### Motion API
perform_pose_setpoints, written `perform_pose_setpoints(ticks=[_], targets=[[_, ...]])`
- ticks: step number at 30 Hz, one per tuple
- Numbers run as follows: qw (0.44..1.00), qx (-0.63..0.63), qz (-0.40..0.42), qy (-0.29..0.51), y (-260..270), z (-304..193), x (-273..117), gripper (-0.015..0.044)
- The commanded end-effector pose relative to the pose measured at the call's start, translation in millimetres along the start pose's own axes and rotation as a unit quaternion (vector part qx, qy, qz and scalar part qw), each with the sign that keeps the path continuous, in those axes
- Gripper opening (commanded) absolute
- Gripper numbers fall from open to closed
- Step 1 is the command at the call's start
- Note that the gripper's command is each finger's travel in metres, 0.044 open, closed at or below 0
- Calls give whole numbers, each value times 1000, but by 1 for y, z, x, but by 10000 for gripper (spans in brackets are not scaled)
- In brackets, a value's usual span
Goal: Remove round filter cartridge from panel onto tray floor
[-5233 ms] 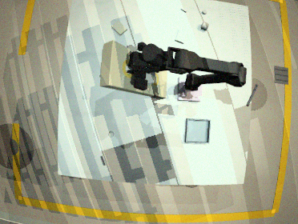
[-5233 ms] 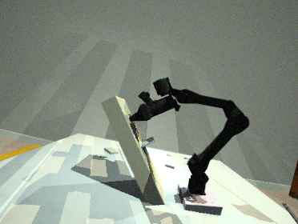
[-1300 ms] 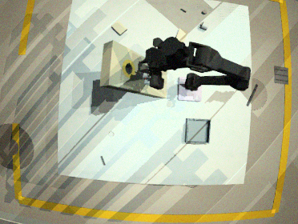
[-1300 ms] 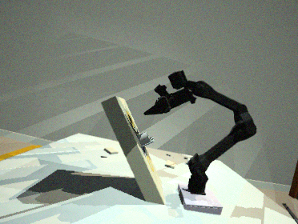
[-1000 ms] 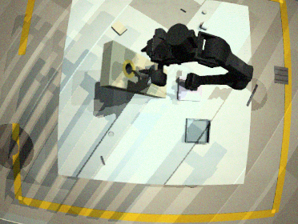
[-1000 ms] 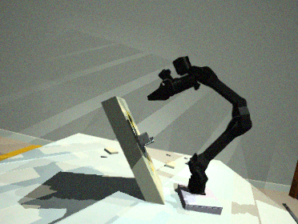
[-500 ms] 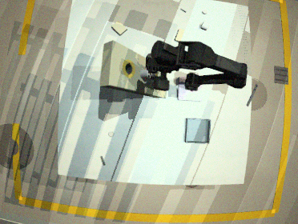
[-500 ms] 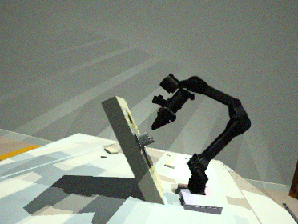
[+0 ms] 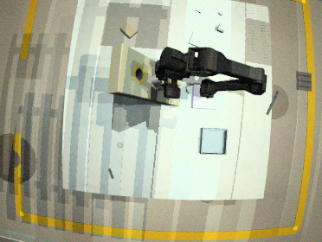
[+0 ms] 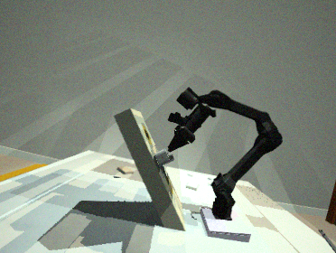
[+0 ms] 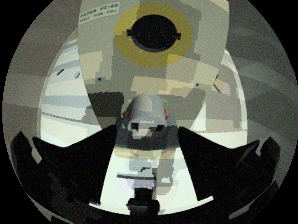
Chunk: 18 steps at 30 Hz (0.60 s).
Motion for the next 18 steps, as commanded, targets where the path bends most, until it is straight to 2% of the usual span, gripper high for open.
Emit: perform_pose_setpoints(ticks=[1,18], targets=[[1000,1,-2,4,-1,-2,9,305],[1000,1,-2,4,-1,-3,32,305]])
Point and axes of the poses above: the point midway between the two fingers, 35 mm back from their tips, its own x axis out along the fingers, its own y axis across the jaws, z = x × y, the point moved 5 cm from there along -x, back along the fingers, and after that the axes turned 10 degrees about x, right-handed, at the moved point
